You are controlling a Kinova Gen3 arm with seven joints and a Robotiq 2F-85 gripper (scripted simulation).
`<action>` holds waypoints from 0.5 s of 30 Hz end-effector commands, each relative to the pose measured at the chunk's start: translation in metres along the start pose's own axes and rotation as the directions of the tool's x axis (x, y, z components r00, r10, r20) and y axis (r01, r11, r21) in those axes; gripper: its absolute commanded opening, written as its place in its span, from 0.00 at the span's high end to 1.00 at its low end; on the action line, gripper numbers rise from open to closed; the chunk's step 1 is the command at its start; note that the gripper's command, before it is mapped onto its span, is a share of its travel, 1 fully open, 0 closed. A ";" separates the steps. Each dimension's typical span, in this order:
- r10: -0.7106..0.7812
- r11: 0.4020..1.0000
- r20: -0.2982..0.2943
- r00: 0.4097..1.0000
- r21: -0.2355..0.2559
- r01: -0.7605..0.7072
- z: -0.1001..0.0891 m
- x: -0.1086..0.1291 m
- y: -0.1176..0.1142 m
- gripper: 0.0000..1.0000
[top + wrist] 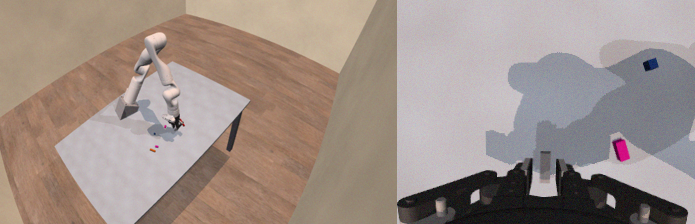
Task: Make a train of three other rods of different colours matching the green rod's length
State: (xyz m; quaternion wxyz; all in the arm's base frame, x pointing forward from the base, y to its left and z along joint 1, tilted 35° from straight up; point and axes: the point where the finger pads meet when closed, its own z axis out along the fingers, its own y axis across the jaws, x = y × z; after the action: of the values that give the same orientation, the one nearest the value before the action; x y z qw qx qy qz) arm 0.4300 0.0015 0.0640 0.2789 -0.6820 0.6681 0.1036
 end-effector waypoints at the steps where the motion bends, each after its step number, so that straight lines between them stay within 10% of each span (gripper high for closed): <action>1: -0.001 1.000 0.002 1.000 -0.002 0.001 0.003 -0.001 0.000 0.76; 15: -0.001 1.000 0.002 1.000 -0.002 0.001 0.012 -0.001 0.000 0.76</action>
State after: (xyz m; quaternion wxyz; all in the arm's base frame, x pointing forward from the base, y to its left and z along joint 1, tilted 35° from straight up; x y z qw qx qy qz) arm 0.4323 0.0074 0.0550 0.2788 -0.6821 0.6680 0.1039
